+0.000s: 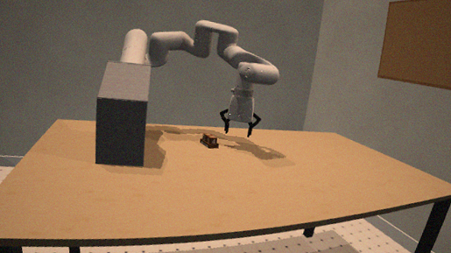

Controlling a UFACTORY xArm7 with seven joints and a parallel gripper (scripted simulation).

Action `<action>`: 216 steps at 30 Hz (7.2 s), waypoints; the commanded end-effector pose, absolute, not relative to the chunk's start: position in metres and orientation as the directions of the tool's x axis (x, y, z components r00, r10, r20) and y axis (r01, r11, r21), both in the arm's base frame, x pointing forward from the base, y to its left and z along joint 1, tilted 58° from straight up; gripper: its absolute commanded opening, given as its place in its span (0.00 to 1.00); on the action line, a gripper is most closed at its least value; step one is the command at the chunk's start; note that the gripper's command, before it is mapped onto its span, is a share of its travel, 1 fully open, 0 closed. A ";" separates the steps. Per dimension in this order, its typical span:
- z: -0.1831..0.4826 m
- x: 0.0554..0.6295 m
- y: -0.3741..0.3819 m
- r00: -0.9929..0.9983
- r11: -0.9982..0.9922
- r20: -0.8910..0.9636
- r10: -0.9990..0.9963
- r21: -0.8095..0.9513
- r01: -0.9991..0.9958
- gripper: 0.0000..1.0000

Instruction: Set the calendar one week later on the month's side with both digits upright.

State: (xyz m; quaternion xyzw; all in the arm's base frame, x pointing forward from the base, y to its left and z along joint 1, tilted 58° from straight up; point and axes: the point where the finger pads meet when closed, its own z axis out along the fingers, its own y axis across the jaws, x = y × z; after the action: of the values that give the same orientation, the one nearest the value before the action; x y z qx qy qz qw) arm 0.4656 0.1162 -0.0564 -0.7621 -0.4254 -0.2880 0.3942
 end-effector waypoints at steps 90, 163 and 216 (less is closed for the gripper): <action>-0.077 0.471 0.146 0.474 -0.329 0.773 0.421 -0.357 0.874 1.00; -0.090 0.478 0.104 0.474 -0.329 0.773 0.421 -0.357 0.874 1.00; -0.104 0.481 0.127 0.474 -0.329 0.773 0.421 -0.357 0.874 1.00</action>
State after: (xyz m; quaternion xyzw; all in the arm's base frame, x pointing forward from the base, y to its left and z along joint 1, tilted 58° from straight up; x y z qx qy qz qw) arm 0.4802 0.1287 -0.1045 -0.7620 -0.4249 -0.2868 0.3956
